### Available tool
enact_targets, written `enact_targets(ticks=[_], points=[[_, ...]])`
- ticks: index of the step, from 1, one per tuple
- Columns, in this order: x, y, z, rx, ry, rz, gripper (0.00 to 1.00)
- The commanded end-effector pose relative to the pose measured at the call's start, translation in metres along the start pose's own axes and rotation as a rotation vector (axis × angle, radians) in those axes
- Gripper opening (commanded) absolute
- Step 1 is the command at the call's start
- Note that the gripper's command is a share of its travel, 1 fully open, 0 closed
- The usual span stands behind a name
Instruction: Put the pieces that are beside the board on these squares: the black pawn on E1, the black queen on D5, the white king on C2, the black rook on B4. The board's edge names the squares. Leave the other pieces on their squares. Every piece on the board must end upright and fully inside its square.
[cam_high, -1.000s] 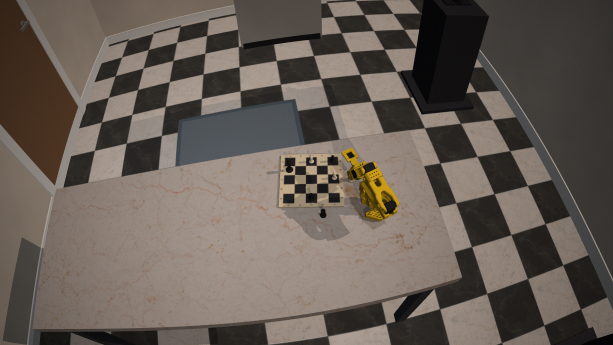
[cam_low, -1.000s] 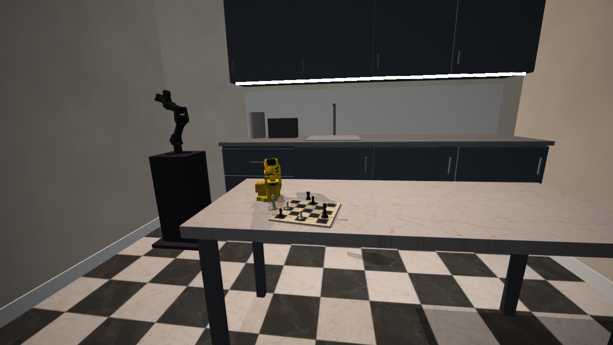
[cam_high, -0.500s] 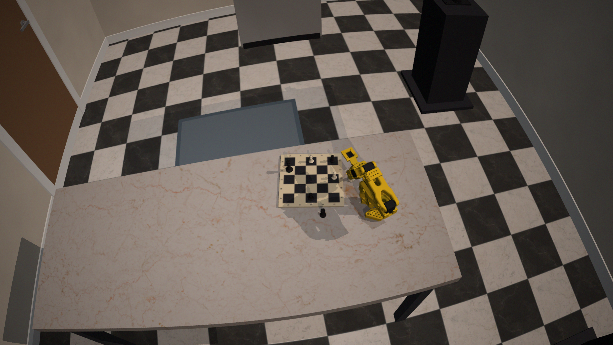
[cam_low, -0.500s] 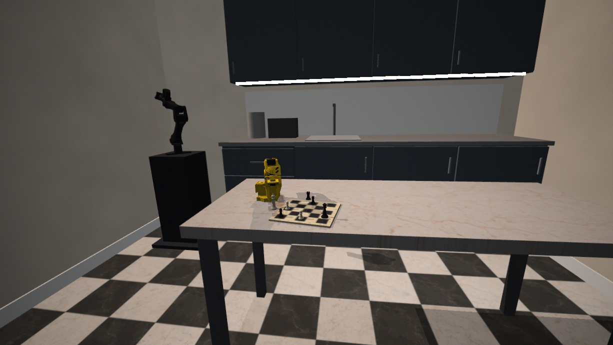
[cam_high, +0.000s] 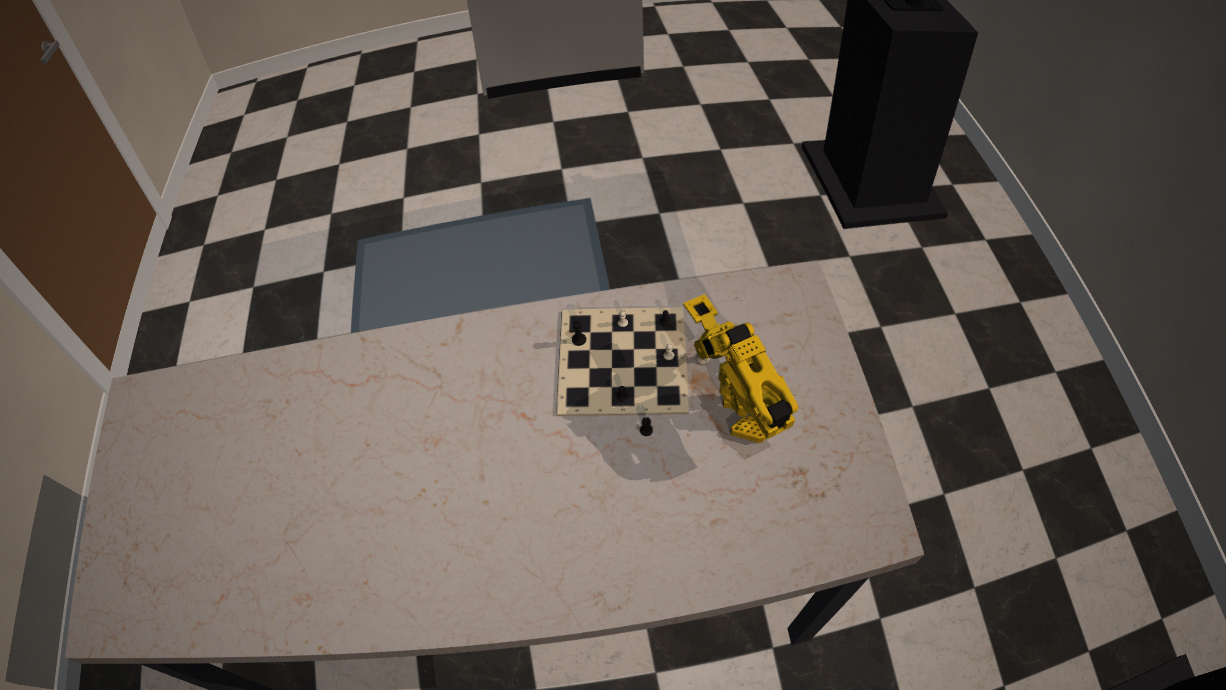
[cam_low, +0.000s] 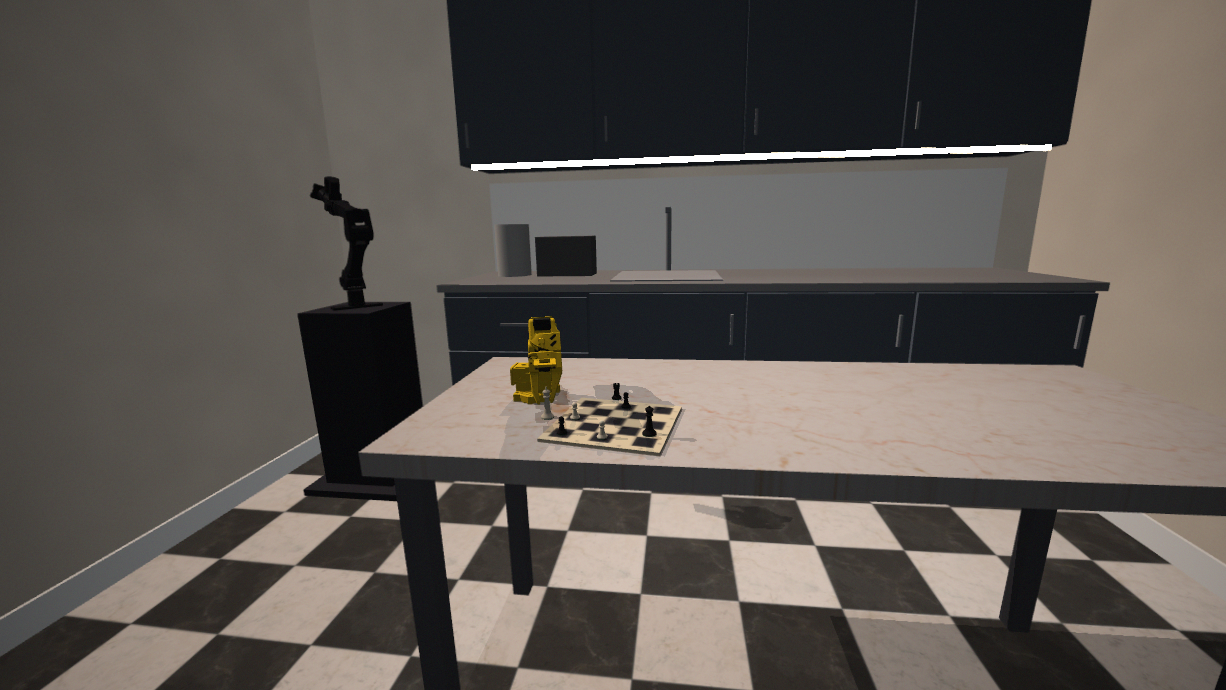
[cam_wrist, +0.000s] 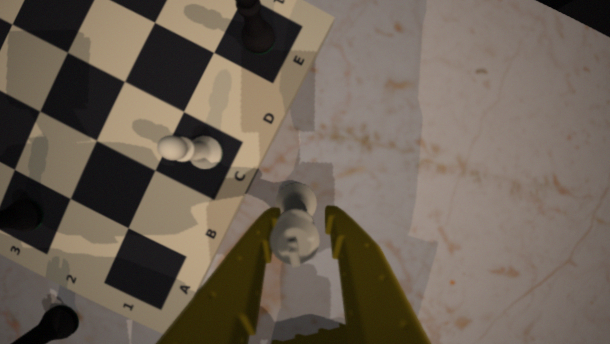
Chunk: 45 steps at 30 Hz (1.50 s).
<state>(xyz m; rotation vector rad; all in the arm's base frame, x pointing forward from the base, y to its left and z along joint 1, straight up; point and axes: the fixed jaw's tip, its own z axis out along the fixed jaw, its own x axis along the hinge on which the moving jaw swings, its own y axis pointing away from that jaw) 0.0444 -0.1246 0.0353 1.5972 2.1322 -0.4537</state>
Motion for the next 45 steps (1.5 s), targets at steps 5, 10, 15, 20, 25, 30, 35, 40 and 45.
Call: enact_targets(ticks=[5, 10, 15, 20, 25, 30, 35, 40, 45], points=[[0.0026, -0.0008, 0.0021, 0.003, 0.014, -0.001, 0.11], [0.0026, -0.0008, 0.0021, 0.003, 0.014, -0.001, 0.08], [0.0026, -0.0008, 0.0021, 0.003, 0.014, -0.001, 0.05], [0.0026, -0.0008, 0.0021, 0.003, 0.014, -0.001, 0.02], [0.0026, -0.0008, 0.0021, 0.003, 0.014, -0.001, 0.00], [0.0026, -0.0008, 0.0021, 0.003, 0.014, -0.001, 0.00], [0.0026, -0.0008, 0.0021, 0.003, 0.014, -0.001, 0.00], [0.0026, -0.0008, 0.0021, 0.003, 0.014, -0.001, 0.00], [0.0026, -0.0008, 0.0021, 0.003, 0.014, -0.001, 0.00]])
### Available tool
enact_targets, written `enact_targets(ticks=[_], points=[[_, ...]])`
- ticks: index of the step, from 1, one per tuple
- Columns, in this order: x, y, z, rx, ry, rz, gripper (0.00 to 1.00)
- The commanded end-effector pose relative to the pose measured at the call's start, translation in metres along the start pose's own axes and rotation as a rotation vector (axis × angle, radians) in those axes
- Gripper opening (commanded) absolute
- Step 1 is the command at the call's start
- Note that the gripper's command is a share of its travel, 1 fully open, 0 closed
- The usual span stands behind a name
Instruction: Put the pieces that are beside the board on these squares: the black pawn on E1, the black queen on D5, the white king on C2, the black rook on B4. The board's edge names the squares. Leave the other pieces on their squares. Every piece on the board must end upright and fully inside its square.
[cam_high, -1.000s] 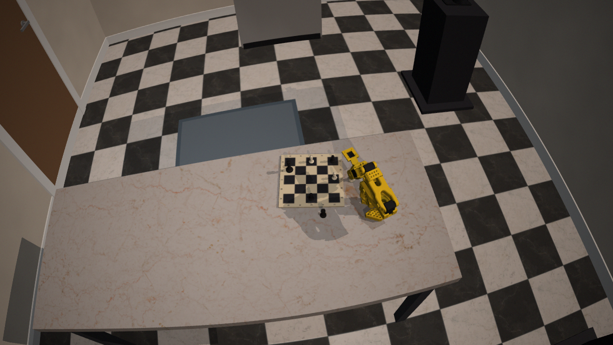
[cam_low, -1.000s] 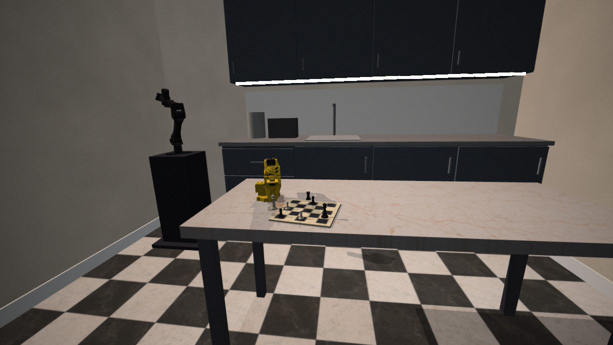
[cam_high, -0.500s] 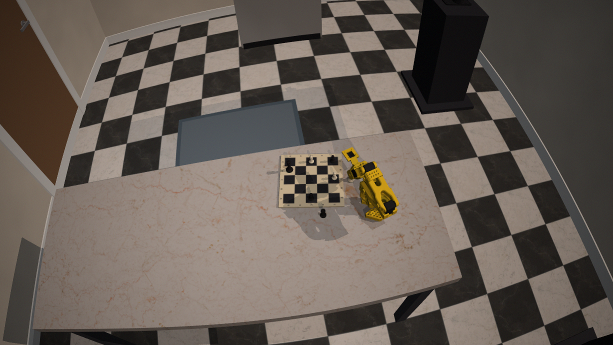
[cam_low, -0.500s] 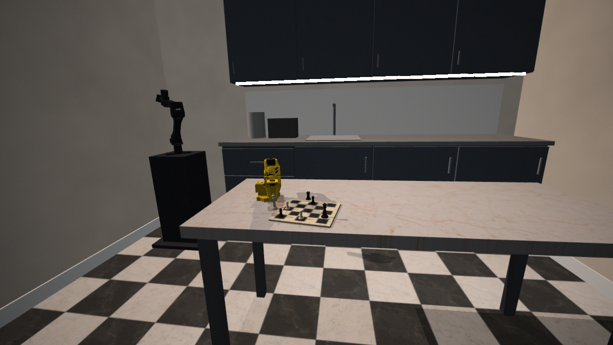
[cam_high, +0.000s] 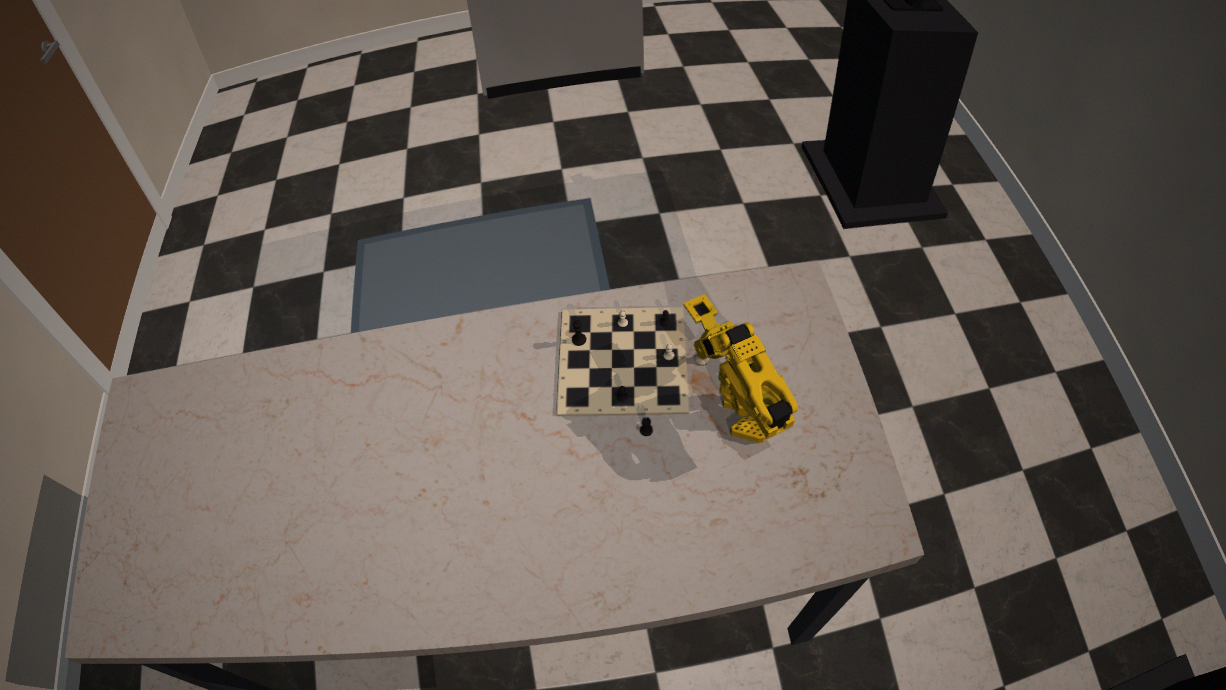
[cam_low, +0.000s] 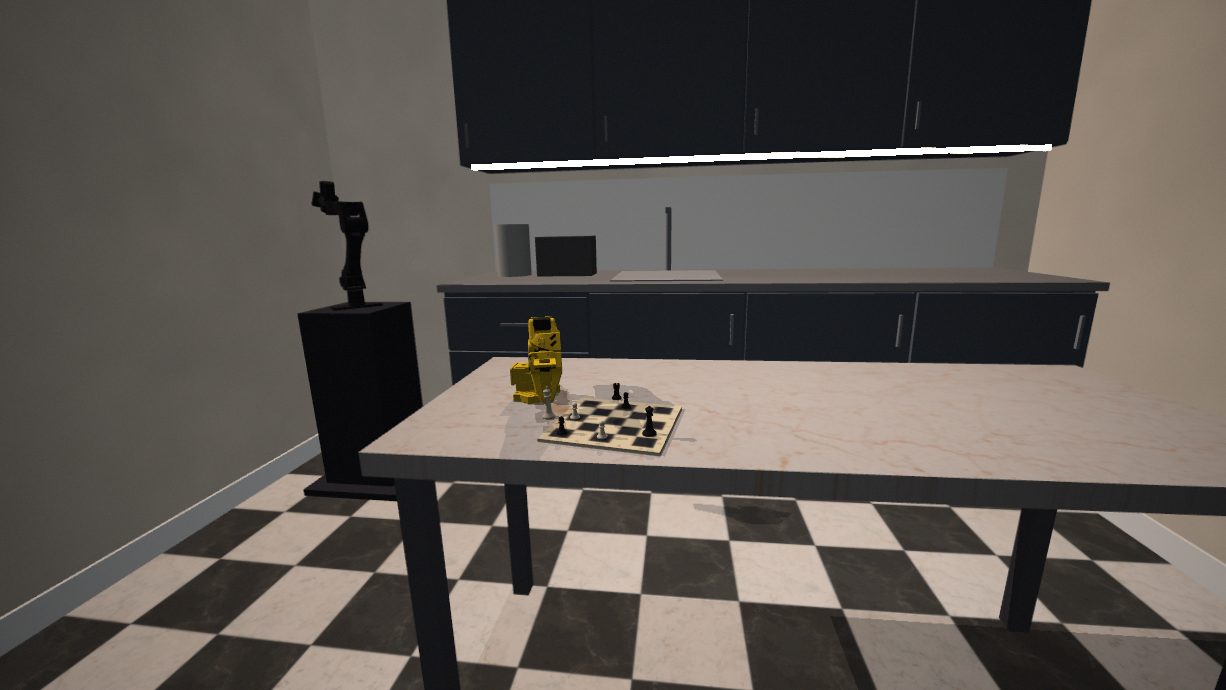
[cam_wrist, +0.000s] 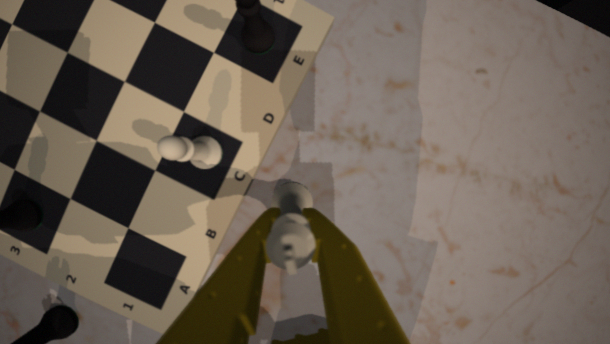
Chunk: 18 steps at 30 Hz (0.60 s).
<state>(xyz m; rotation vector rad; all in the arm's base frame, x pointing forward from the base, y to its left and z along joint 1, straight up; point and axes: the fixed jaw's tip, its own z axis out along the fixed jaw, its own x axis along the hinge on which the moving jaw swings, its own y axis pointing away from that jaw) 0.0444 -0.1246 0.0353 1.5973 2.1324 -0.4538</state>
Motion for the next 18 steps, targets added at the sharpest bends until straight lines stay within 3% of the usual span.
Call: enact_targets(ticks=[1, 18], points=[[0.0025, -0.0007, 0.0021, 0.002, 0.014, -0.001, 0.00], [-0.0019, -0.0023, -0.0051, 0.008, 0.014, -0.001, 0.00]])
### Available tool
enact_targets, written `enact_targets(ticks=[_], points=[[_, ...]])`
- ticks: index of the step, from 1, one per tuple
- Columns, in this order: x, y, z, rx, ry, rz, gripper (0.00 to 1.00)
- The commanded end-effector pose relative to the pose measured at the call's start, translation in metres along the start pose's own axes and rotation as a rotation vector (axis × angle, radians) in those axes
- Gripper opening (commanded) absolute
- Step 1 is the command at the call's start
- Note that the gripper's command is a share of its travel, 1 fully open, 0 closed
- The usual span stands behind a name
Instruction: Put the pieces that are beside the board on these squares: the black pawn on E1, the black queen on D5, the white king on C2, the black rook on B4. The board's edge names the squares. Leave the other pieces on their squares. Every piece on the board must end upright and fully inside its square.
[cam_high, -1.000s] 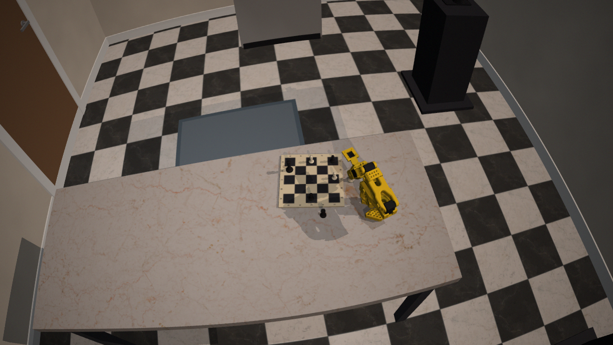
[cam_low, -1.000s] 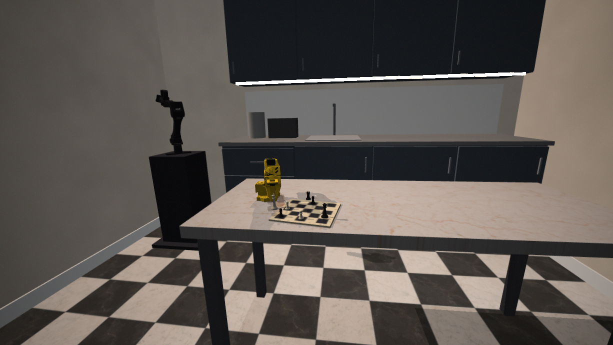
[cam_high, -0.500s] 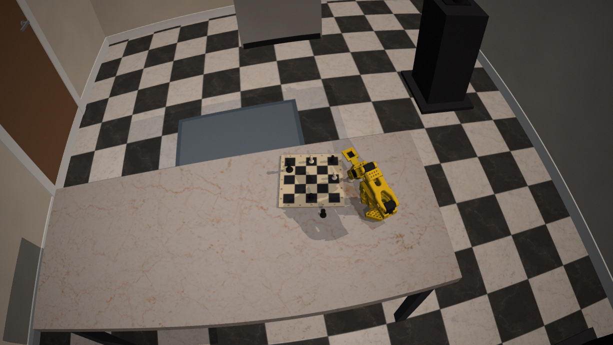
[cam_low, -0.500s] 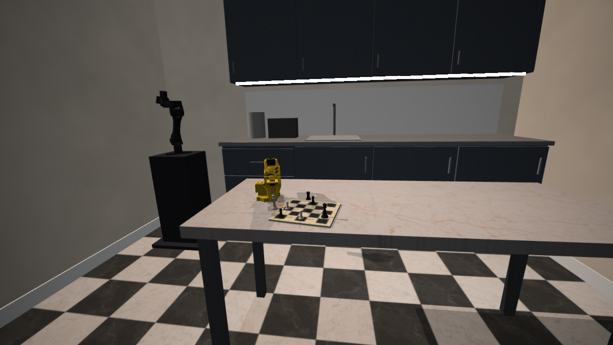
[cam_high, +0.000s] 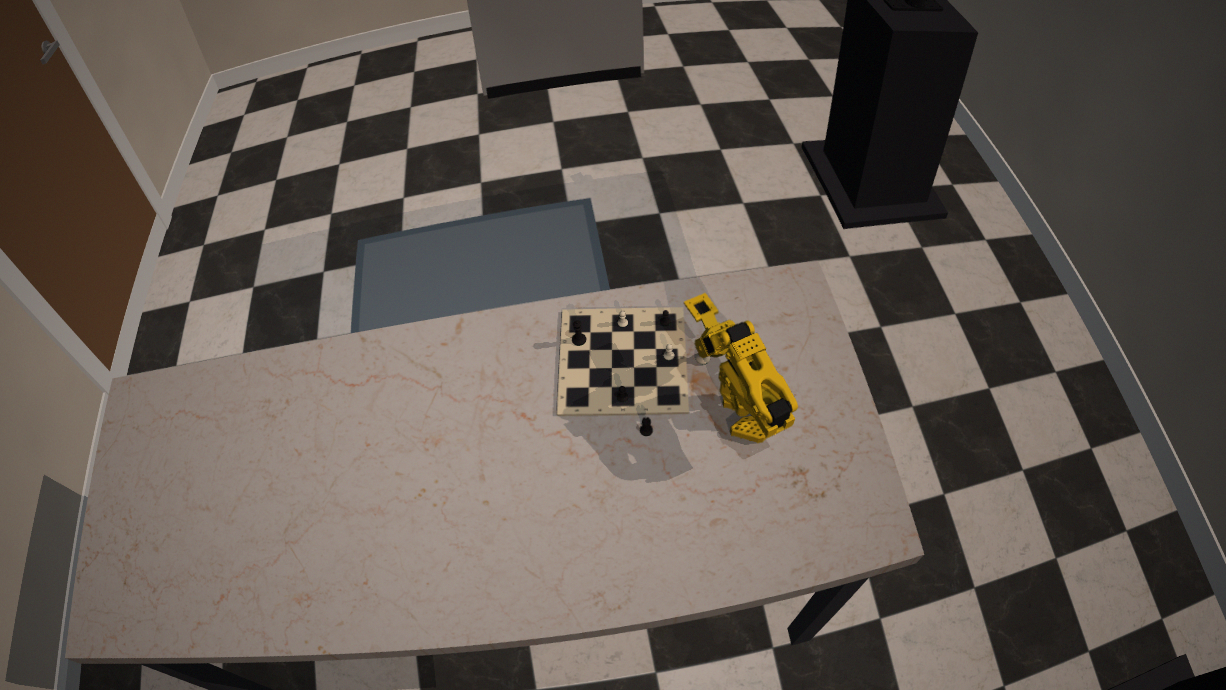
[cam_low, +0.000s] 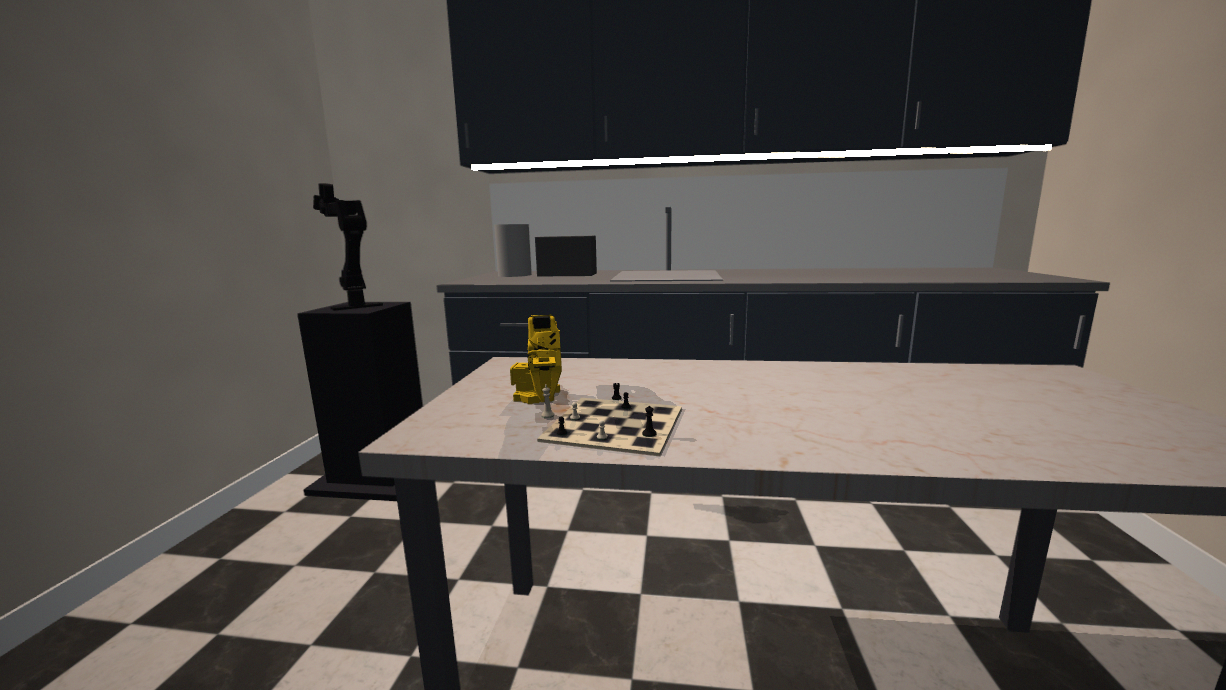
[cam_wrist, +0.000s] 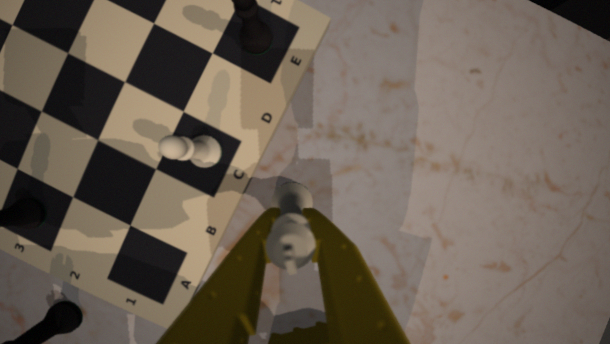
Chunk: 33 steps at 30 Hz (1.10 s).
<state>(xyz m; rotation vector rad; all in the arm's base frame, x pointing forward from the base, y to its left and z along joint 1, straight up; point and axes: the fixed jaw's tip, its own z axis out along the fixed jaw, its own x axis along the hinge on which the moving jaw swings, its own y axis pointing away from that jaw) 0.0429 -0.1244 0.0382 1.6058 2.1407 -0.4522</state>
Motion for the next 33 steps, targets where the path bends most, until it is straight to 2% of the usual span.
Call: enact_targets(ticks=[1, 15, 17, 26, 33], points=[[-0.002, -0.001, -0.004, 0.004, 0.004, -0.001, 0.00], [-0.019, -0.002, -0.033, 0.005, 0.004, -0.001, 0.00], [-0.019, -0.002, -0.033, 0.005, 0.004, -0.001, 0.00], [-0.028, -0.002, -0.048, 0.005, 0.004, -0.001, 0.00], [-0.030, -0.002, -0.052, 0.005, 0.004, -0.001, 0.00]])
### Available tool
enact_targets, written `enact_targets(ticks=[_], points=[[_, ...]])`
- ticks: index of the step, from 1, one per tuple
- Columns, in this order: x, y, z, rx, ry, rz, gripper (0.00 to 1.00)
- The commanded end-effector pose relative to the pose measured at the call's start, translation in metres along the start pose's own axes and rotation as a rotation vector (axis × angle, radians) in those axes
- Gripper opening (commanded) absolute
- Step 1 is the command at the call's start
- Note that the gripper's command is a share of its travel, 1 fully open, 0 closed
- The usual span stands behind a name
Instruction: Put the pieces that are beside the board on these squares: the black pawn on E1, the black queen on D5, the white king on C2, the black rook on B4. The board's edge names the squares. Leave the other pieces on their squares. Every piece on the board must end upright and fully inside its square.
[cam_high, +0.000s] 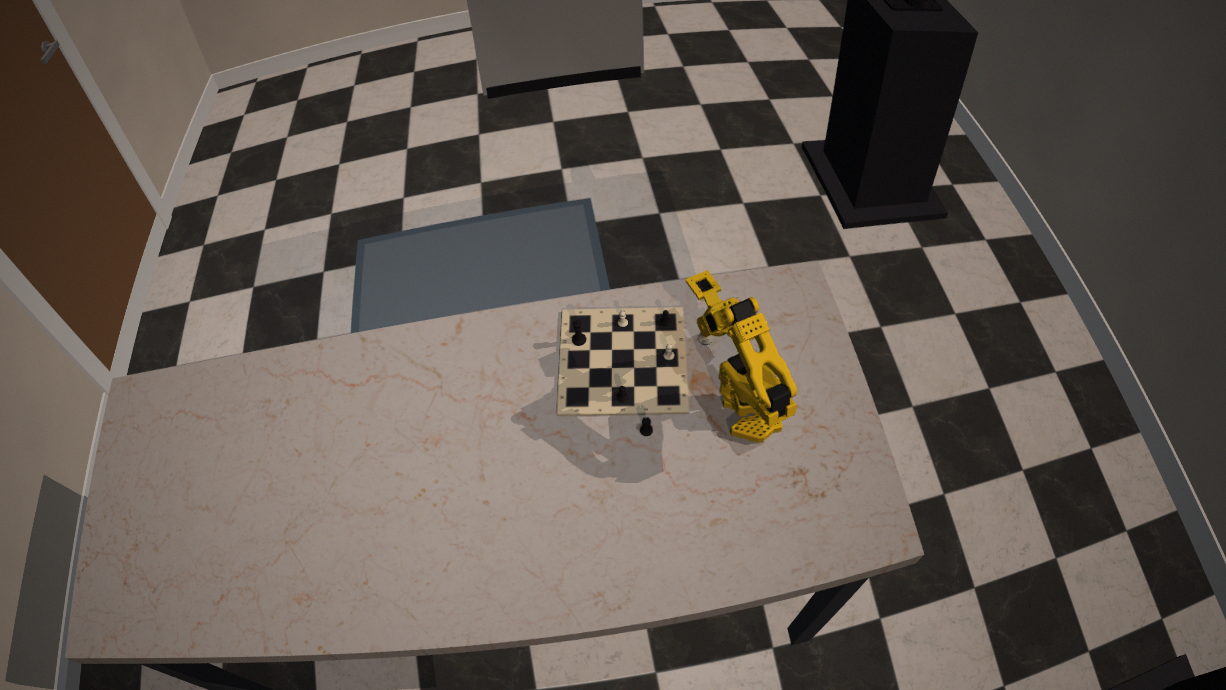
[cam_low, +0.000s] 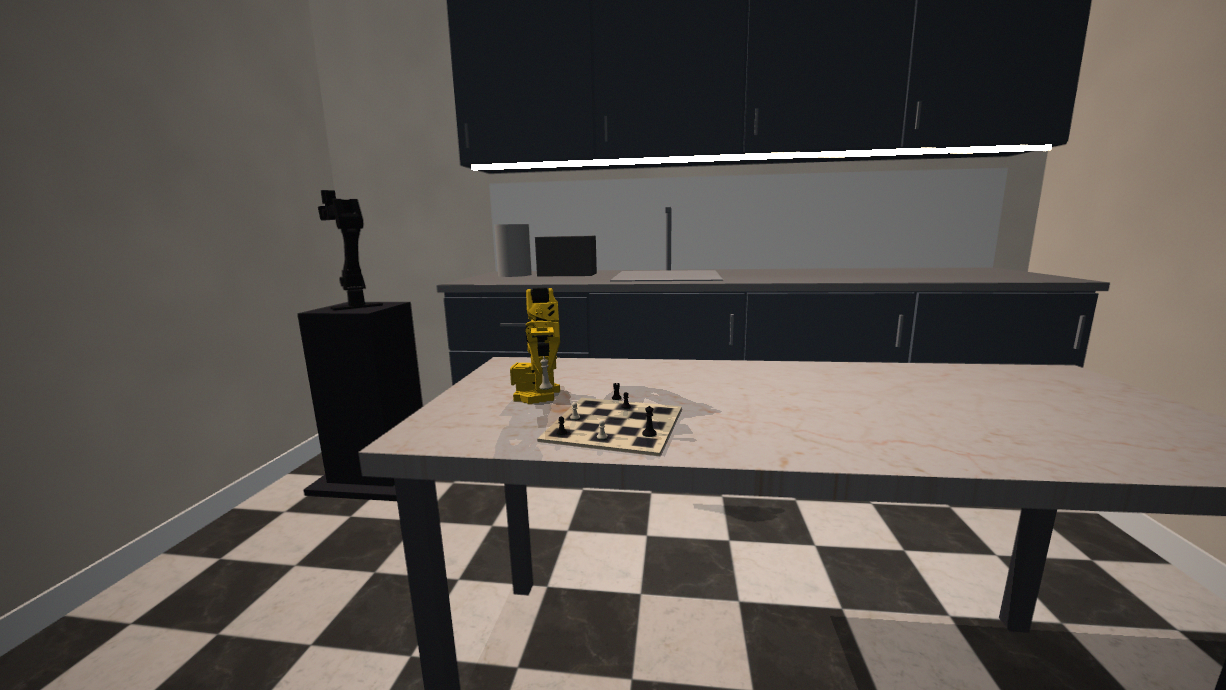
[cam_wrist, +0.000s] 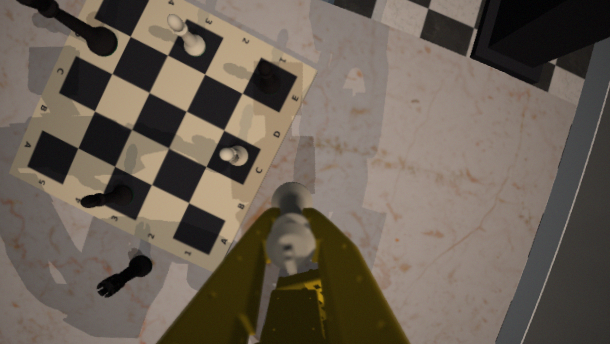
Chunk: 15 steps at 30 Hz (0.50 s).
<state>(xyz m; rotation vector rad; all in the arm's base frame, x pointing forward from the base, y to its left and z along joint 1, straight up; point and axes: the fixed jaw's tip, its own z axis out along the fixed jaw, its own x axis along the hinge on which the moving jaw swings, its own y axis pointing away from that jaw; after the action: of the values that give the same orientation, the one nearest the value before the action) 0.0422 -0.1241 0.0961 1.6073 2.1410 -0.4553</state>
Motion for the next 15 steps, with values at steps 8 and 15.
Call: enact_targets(ticks=[8, 15], points=[[-0.001, 0.000, -0.002, 0.000, 0.004, -0.005, 0.00], [-0.015, 0.033, 0.005, -0.115, 0.000, -0.194, 0.00]])
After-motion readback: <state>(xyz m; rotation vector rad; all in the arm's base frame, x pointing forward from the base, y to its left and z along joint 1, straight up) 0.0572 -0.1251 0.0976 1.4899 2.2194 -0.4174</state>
